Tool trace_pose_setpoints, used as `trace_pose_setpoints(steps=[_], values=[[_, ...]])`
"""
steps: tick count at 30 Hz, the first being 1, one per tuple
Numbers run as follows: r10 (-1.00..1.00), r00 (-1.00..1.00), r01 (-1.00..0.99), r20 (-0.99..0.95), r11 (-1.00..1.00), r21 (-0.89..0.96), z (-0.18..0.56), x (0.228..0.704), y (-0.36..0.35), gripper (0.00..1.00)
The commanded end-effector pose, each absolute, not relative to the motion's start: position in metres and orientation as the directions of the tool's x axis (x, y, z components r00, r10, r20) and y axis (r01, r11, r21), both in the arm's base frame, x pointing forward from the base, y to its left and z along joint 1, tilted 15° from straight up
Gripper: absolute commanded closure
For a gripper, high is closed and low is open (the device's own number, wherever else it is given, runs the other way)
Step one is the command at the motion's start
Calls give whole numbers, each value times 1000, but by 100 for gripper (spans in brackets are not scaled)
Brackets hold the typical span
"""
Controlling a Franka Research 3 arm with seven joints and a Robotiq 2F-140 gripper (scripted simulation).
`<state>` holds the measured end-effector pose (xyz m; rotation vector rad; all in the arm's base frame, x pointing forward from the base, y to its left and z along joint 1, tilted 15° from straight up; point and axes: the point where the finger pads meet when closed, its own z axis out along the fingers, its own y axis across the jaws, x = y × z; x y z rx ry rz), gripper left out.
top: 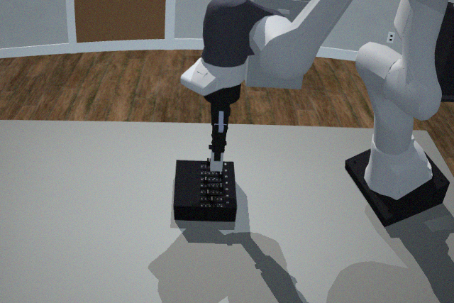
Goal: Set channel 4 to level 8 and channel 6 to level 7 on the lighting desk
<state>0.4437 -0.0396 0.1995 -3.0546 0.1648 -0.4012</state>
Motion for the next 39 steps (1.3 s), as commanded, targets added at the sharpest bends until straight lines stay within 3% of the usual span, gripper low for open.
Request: trace_pose_setpoints(steps=[1, 14, 39], values=[[-119, 961, -105, 251, -992, -68, 200, 443, -40, 100], [-119, 961, -105, 251, -992, -68, 185, 409, -80, 100], [-119, 961, -105, 251, -992, -68, 185, 408, -81, 100]])
